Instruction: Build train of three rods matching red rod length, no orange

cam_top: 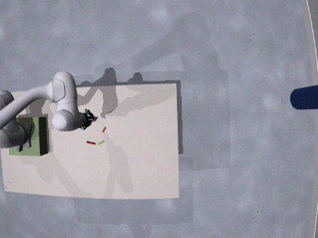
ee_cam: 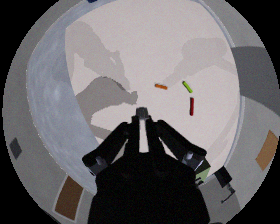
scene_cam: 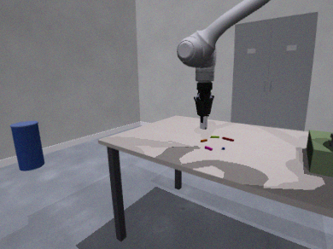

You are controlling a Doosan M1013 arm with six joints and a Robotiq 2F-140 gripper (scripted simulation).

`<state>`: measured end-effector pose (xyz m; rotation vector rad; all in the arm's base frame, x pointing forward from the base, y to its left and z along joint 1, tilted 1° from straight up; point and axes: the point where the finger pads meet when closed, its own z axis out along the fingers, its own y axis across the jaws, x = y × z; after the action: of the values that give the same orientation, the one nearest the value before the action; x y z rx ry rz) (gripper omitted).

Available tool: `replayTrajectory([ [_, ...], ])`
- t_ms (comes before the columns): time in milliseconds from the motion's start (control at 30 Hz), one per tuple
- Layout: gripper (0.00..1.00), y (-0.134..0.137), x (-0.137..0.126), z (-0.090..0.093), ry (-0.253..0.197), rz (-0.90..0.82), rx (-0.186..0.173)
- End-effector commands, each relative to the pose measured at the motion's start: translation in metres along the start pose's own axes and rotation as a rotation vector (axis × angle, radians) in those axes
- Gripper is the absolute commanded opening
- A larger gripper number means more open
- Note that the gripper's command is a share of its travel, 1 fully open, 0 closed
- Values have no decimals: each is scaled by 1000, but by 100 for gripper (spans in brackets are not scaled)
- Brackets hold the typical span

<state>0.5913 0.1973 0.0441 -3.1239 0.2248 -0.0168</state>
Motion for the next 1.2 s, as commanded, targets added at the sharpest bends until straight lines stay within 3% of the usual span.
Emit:
replayTrajectory([
  [0, 3, -2, 0, 0, -1, -9, 2],
  [500, 3, -2, 0, 7, -2, -9, 2],
  [1167, 3, -1, 1, 77, -2, -9, 2],
])
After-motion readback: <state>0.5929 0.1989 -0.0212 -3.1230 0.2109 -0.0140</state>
